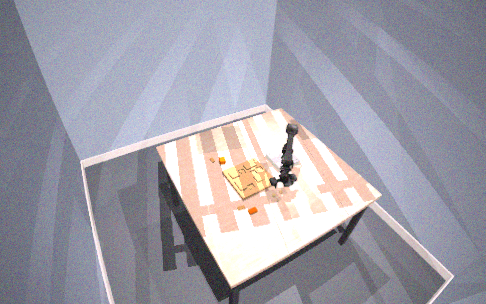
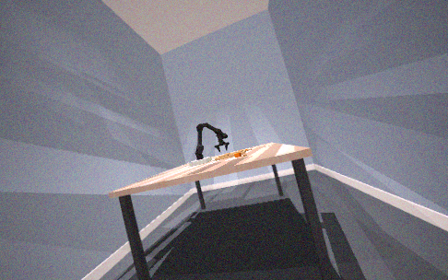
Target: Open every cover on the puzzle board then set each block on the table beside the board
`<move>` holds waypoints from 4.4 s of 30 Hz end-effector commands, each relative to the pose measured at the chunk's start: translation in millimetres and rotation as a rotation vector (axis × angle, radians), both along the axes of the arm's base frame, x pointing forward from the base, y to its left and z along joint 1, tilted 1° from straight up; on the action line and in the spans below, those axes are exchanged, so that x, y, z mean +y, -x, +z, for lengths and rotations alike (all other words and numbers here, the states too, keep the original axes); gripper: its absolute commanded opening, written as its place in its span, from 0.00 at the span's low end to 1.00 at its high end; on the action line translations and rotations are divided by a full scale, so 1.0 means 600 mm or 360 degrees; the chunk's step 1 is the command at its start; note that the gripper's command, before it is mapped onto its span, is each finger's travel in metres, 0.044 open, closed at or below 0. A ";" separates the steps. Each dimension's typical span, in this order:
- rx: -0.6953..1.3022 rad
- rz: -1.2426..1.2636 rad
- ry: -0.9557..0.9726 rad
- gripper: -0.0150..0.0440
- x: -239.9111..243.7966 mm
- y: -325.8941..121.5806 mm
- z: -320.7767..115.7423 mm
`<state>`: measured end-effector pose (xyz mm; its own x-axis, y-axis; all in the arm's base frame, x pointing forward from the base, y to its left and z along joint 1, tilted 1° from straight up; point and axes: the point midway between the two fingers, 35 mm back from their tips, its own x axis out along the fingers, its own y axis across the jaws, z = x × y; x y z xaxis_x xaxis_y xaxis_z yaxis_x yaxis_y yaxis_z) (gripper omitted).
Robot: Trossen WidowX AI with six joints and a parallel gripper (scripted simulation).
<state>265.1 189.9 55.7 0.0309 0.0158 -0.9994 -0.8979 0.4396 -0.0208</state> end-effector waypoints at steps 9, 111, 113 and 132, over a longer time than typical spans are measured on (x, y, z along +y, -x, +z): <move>-0.0007 -0.0108 -0.0002 0.91 -0.006 -0.002 0.048; -0.0024 -0.1294 -0.0025 0.25 -0.274 -0.245 -0.036; -0.0024 -0.1294 -0.0025 0.25 -0.274 -0.245 -0.039; -0.0022 -0.1294 -0.0024 0.25 -0.278 -0.224 -0.050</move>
